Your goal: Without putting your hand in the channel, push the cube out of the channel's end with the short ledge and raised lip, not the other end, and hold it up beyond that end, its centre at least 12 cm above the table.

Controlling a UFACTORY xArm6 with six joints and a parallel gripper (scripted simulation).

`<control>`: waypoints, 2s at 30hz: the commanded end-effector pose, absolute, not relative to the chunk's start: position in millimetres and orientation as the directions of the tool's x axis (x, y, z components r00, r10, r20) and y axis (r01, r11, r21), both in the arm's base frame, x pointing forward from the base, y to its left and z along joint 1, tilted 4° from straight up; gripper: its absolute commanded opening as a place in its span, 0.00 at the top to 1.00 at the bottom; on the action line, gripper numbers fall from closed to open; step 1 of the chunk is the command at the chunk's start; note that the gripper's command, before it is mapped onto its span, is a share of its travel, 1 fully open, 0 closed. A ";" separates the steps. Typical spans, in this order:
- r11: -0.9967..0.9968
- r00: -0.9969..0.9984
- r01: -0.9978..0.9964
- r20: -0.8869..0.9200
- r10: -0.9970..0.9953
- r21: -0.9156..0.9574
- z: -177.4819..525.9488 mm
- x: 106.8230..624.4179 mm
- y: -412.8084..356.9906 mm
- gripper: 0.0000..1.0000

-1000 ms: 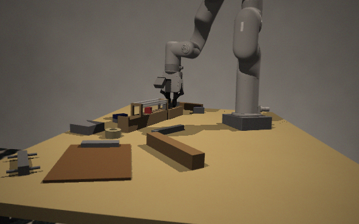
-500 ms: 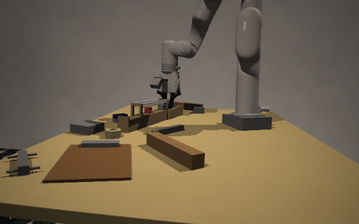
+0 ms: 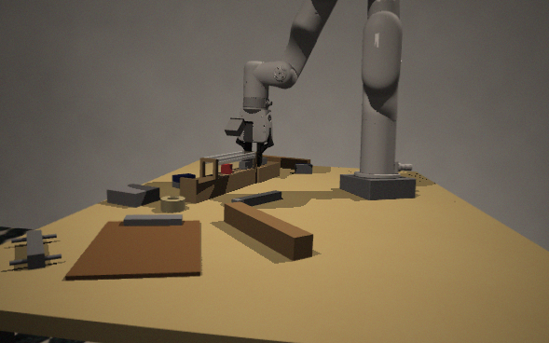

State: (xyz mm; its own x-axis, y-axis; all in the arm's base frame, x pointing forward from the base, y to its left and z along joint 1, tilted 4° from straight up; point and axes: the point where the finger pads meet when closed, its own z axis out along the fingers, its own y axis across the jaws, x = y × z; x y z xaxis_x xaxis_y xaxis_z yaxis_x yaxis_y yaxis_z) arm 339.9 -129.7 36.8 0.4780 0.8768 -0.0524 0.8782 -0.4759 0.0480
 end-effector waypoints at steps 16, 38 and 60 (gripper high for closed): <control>-0.476 0.478 0.878 -0.052 0.877 0.052 37.9 341.7 -129.3 0.62; -0.476 0.478 0.878 -0.052 0.877 0.052 37.9 341.7 -129.3 0.62; -0.476 0.478 0.878 -0.052 0.877 0.052 108.0 340.3 -124.4 0.62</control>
